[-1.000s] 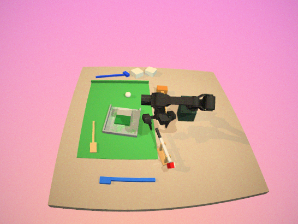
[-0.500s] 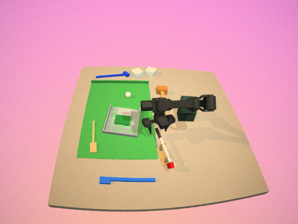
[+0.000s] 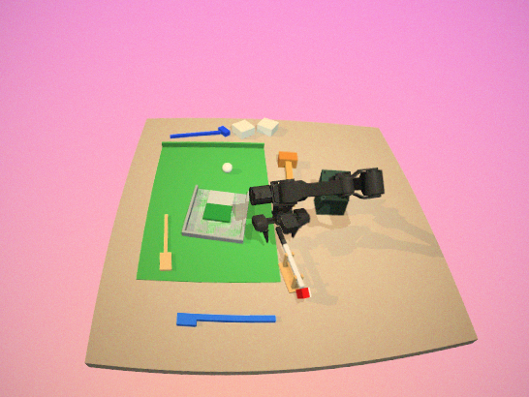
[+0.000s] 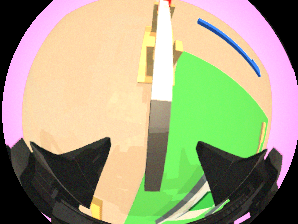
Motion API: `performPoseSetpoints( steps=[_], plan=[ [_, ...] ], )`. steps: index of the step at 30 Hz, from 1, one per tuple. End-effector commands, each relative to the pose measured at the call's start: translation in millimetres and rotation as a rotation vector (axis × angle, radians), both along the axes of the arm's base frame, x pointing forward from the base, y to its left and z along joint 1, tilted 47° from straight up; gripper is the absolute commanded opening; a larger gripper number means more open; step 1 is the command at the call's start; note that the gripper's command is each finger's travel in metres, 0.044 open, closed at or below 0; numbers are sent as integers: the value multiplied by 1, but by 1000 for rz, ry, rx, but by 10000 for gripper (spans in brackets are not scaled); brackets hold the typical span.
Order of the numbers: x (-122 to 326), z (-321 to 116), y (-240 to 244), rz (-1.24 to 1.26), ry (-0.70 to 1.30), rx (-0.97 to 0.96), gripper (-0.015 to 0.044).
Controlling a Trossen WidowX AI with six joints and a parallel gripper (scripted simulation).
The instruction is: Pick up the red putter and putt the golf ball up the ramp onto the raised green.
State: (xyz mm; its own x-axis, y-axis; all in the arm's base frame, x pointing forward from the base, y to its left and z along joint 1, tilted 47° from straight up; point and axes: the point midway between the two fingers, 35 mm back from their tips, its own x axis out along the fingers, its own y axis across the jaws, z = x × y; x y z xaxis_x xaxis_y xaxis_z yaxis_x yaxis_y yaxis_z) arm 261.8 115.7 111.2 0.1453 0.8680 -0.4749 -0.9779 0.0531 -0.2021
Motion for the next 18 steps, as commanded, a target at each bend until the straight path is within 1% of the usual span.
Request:
performPoseSetpoints(
  steps=[1, 9, 18],
  plan=[
    [0, -6, 4, -3, 10, -1, 440],
    [1, -11, 10, -3, 9, 0, 440],
    [2, -8, 9, 1, -2, 1, 204]
  ],
)
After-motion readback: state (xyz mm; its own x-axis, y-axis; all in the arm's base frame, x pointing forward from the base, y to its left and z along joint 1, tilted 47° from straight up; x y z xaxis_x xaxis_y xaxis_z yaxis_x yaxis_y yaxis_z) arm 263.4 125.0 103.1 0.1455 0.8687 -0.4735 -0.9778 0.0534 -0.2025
